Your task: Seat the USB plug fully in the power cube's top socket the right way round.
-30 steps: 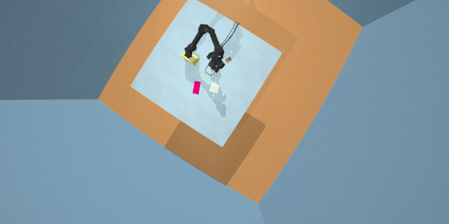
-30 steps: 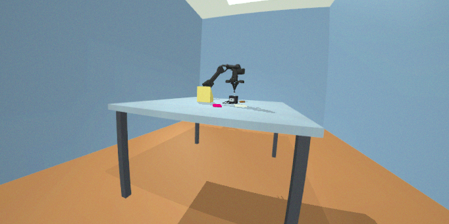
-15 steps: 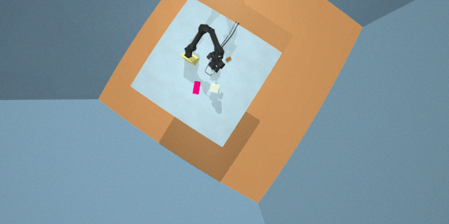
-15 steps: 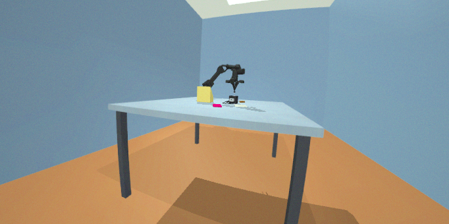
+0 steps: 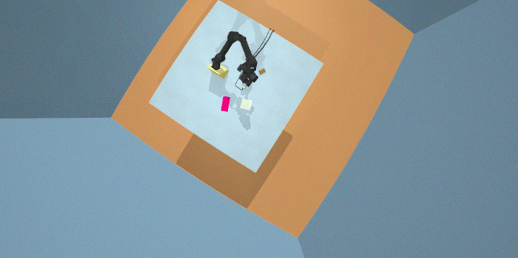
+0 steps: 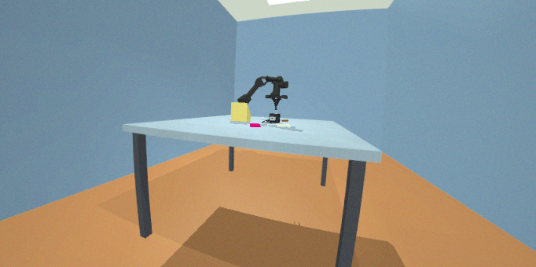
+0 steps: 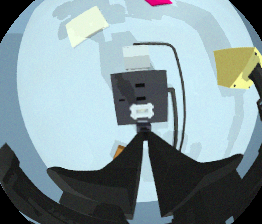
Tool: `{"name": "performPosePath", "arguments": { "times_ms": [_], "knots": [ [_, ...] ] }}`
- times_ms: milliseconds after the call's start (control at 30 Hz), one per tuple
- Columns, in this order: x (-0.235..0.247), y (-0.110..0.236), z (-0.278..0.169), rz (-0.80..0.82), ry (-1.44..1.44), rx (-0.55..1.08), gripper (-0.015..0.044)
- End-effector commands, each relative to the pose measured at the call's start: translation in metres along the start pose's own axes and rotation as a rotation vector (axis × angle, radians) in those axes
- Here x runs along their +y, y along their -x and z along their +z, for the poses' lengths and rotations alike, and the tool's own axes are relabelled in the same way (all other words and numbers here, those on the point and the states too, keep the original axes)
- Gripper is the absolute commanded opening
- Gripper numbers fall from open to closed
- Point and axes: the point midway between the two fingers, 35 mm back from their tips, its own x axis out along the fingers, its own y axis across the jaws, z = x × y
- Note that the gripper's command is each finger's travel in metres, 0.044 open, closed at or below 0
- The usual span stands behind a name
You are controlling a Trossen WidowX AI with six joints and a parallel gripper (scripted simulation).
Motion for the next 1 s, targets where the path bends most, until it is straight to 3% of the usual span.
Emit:
{"name": "performPosePath", "arguments": {
  "times_ms": [0, 967],
  "knots": [
    [-0.0010, -0.0012, 0.0013, -0.003, 0.006, -0.005, 0.0000],
    [-0.0007, -0.0047, 0.0028, -0.003, 0.026, -0.013, 0.0000]
  ]
}}
